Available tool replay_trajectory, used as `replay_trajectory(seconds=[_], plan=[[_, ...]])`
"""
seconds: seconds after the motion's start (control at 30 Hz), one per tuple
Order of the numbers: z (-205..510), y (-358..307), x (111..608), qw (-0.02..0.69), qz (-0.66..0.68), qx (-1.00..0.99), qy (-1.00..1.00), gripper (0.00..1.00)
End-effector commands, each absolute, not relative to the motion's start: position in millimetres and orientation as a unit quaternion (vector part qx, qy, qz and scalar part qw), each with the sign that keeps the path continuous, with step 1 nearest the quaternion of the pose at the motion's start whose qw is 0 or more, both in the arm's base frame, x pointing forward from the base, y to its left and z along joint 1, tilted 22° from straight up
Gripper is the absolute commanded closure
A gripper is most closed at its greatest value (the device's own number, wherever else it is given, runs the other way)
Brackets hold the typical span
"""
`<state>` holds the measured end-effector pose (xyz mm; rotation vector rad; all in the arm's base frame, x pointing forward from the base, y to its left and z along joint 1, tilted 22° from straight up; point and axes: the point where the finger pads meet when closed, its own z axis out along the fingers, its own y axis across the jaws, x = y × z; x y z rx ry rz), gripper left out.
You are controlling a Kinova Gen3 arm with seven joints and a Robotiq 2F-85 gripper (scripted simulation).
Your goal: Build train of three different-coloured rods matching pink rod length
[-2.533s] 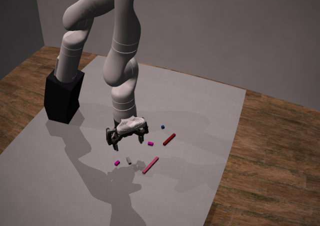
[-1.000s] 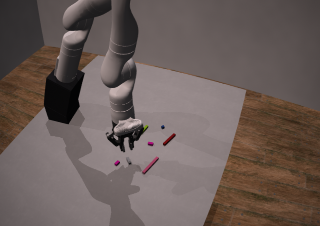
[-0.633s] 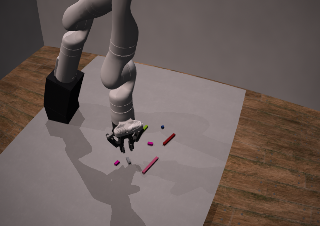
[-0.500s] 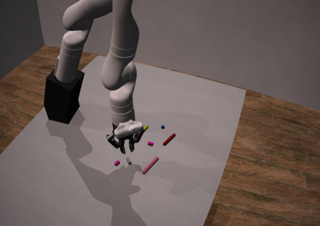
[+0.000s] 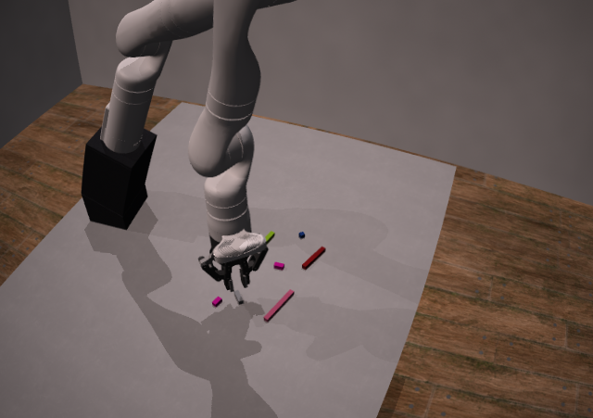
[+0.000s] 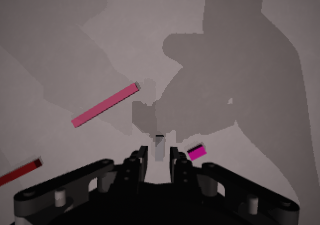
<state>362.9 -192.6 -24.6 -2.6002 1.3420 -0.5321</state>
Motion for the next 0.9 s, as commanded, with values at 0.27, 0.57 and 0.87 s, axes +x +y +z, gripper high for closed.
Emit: replay_trajectory(seconds=[0.27,0.57,0.87], plan=[[-39,-190,367,0.085,-0.175,-0.872,0.449,0.76],[-46,-191,370,0.085,-0.175,-0.872,0.449,0.76],[-48,-191,371,0.085,-0.175,-0.872,0.449,0.76]])
